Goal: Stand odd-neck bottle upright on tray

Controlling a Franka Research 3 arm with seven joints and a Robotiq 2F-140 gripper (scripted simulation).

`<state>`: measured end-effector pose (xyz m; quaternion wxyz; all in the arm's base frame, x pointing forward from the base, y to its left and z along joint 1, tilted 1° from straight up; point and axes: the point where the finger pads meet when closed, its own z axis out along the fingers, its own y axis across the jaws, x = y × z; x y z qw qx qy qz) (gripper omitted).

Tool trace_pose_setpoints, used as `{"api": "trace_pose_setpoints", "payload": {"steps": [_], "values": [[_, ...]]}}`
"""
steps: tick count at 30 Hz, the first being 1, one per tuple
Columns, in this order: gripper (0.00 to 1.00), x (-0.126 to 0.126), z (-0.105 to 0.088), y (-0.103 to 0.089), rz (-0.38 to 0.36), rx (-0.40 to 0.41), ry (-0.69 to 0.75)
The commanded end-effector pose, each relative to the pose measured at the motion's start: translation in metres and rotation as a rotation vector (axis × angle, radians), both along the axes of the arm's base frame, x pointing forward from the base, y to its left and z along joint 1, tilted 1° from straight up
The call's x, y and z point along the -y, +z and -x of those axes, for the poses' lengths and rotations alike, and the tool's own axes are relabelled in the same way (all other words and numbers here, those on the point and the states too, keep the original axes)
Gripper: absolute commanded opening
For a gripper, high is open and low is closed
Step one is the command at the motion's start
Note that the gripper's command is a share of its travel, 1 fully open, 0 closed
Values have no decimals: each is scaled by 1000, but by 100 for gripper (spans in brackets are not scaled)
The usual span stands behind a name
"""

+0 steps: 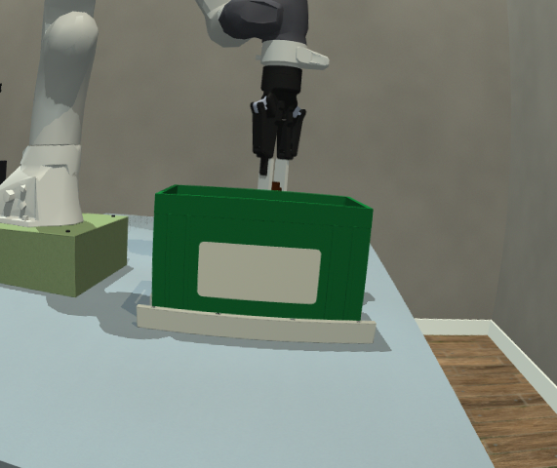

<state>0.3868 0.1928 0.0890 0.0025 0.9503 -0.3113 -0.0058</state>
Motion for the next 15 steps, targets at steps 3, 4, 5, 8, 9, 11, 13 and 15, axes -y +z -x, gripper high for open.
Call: {"api": "trace_pose_setpoints", "payload": {"steps": [3,4,5,8,9,11,13,15], "values": [[10,0,-2,-1,-5,4,3],[10,0,-2,-1,-5,4,3],[10,0,-2,-1,-5,4,3],[10,0,-2,-2,-5,4,3],[10,0,-2,-2,-5,4,3],[10,0,-2,-3,-5,4,3],[10,0,-2,-4,-5,4,3],[10,0,-2,-5,-5,4,3]]}}
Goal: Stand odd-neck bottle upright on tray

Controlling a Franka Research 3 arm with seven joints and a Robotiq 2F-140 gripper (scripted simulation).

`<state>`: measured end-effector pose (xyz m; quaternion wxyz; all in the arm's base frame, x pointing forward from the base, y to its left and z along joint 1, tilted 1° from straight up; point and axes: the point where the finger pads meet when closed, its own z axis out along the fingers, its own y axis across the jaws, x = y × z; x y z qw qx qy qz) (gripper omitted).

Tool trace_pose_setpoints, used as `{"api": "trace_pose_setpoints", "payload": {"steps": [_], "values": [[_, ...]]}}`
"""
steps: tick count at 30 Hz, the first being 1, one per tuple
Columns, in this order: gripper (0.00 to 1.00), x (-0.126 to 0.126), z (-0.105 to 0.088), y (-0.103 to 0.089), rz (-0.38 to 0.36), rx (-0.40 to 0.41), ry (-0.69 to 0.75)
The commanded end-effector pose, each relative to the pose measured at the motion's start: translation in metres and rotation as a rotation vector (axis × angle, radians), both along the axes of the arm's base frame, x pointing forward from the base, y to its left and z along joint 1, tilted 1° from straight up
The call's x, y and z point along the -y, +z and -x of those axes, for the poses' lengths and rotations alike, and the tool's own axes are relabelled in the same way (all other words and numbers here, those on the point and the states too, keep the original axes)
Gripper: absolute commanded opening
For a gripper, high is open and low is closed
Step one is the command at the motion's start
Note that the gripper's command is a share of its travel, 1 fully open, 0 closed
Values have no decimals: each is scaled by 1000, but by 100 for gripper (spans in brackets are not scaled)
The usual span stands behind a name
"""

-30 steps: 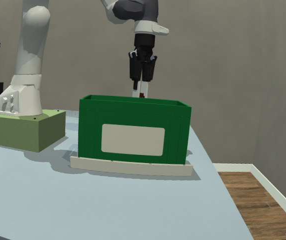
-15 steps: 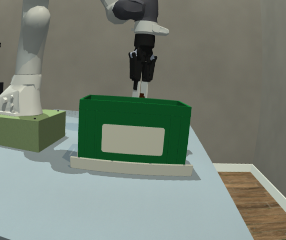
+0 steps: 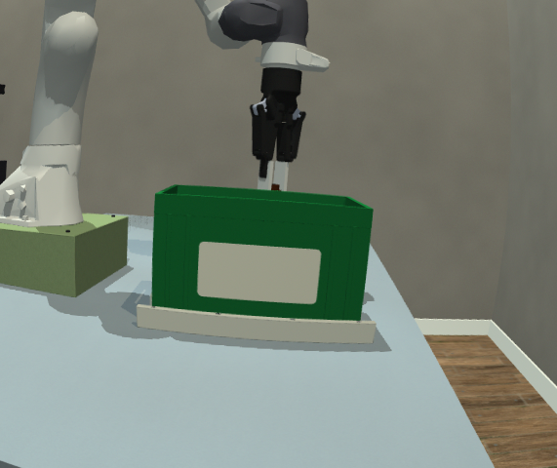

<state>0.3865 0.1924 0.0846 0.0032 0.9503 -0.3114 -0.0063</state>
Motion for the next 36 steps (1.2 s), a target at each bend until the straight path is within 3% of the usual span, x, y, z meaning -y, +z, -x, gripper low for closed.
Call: {"api": "trace_pose_setpoints", "payload": {"steps": [1,36], "values": [[10,-1,-2,-1,-6,5,4],[10,0,-2,-12,-6,5,4]]}}
